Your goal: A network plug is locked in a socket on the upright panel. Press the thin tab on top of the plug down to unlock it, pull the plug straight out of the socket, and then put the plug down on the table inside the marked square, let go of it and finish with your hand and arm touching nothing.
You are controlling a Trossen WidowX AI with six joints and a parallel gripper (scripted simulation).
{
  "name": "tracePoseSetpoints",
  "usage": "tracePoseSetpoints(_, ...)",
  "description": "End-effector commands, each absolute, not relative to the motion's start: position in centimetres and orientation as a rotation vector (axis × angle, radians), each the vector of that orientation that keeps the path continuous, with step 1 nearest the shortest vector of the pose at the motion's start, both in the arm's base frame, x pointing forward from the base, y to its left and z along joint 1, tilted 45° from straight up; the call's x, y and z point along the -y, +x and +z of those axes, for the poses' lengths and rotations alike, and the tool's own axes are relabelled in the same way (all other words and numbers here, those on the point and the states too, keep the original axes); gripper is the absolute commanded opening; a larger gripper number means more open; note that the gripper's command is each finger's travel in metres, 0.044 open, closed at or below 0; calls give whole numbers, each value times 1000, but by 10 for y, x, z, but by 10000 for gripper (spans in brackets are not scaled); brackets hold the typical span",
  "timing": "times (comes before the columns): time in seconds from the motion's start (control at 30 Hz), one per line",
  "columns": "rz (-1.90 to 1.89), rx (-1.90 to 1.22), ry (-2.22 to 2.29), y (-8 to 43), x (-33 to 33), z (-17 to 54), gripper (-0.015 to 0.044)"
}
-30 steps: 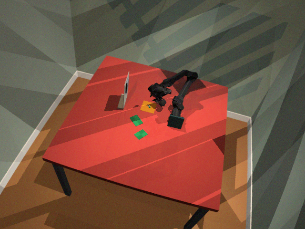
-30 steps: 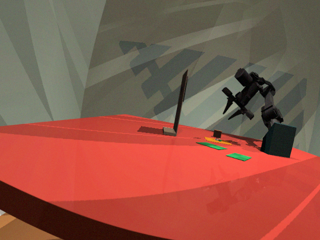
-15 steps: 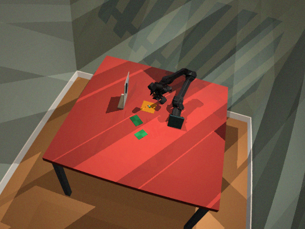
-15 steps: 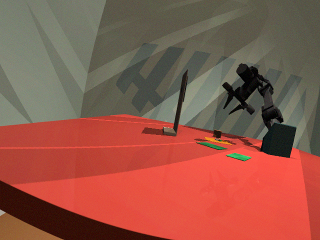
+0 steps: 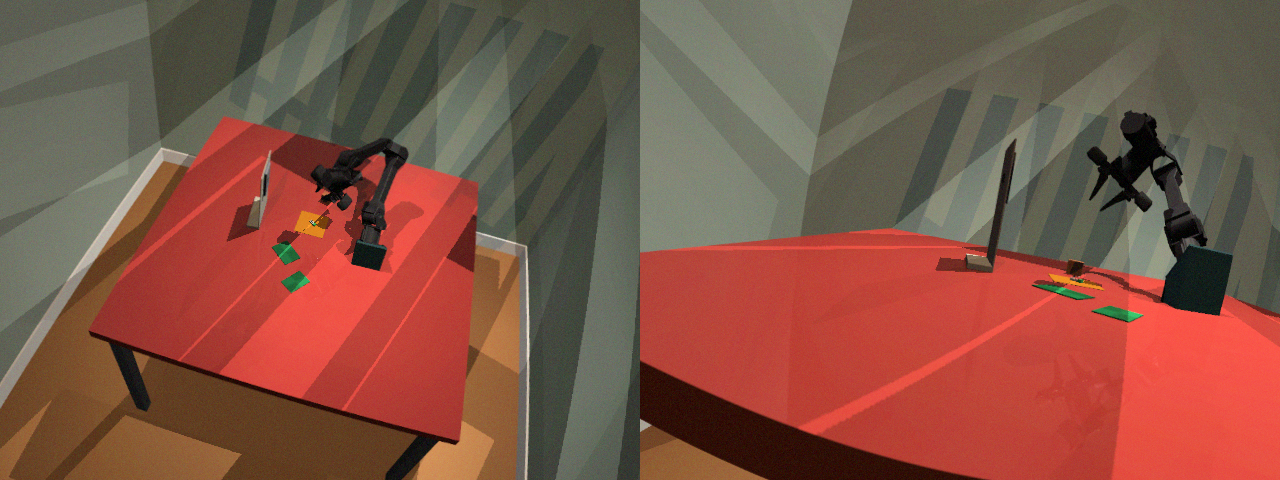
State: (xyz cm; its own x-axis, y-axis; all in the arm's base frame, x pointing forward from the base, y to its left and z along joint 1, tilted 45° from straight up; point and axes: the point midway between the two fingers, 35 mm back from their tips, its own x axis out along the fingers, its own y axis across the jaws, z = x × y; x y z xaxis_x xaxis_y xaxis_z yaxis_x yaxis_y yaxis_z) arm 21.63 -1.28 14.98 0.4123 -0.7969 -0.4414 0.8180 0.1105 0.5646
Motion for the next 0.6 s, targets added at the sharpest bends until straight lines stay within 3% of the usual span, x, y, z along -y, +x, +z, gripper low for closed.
tracePoseSetpoints(0.0,-1182,-40,842,218,3,160,156)
tracePoseSetpoints(0.43,-1167,-52,799,217,-17,184,156)
tracePoseSetpoints(0.57,-1167,-52,799,217,-17,184,261)
